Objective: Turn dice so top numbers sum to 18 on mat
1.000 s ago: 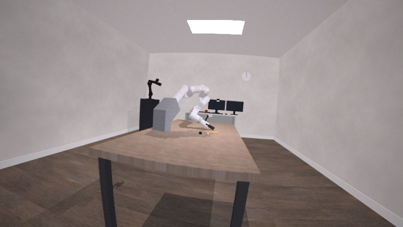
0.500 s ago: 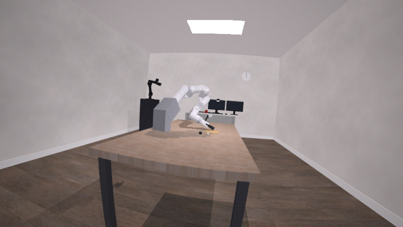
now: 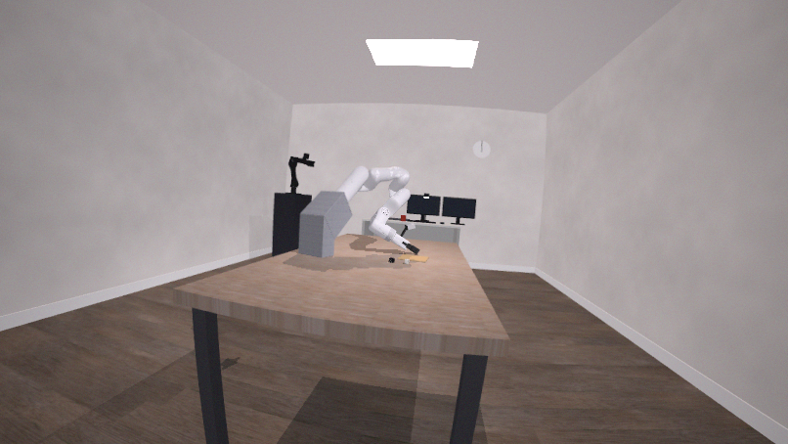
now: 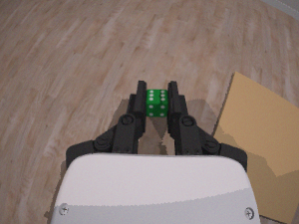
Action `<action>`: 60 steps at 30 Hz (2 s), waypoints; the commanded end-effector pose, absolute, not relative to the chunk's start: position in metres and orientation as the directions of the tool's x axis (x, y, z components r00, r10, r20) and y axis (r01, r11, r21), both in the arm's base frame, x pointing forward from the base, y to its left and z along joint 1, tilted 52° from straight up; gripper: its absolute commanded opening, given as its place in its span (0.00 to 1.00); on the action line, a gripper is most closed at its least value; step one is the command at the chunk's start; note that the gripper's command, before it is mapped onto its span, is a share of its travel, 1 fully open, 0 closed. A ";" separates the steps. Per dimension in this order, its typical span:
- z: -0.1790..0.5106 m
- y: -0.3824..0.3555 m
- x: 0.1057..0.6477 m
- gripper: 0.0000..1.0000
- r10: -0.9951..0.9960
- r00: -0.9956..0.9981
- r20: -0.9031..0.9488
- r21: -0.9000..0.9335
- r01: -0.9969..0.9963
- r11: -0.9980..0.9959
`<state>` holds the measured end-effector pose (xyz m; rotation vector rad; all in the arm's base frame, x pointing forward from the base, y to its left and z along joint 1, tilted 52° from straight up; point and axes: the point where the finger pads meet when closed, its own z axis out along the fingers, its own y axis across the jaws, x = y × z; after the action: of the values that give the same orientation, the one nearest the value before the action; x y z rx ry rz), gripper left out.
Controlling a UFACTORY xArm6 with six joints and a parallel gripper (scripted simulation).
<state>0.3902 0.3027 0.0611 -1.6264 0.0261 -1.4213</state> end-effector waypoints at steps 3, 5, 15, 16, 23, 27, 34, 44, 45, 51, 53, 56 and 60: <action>0.061 0.302 0.390 0.19 -0.561 0.326 0.761 -0.638 0.532 -0.556; 0.061 0.302 0.390 0.23 -0.561 0.326 0.761 -0.638 0.532 -0.556; 0.061 0.302 0.390 0.36 -0.561 0.326 0.761 -0.638 0.532 -0.556; 0.061 0.302 0.390 0.36 -0.561 0.326 0.761 -0.638 0.532 -0.556; 0.061 0.302 0.390 0.36 -0.561 0.326 0.761 -0.638 0.532 -0.556; 0.061 0.302 0.390 0.36 -0.561 0.326 0.761 -0.638 0.532 -0.556; 0.061 0.302 0.390 0.36 -0.561 0.326 0.761 -0.638 0.532 -0.556; 0.061 0.302 0.390 0.36 -0.561 0.326 0.761 -0.638 0.532 -0.556; 0.061 0.302 0.390 0.36 -0.561 0.326 0.761 -0.638 0.532 -0.556; 0.061 0.302 0.390 0.36 -0.561 0.326 0.761 -0.638 0.532 -0.556; 0.061 0.302 0.390 0.36 -0.561 0.326 0.761 -0.638 0.532 -0.556; 0.061 0.302 0.390 0.36 -0.561 0.326 0.761 -0.638 0.532 -0.556; 0.061 0.302 0.390 0.36 -0.561 0.326 0.761 -0.638 0.532 -0.556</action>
<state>0.3902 0.3027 0.0611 -1.6264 0.0261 -1.4213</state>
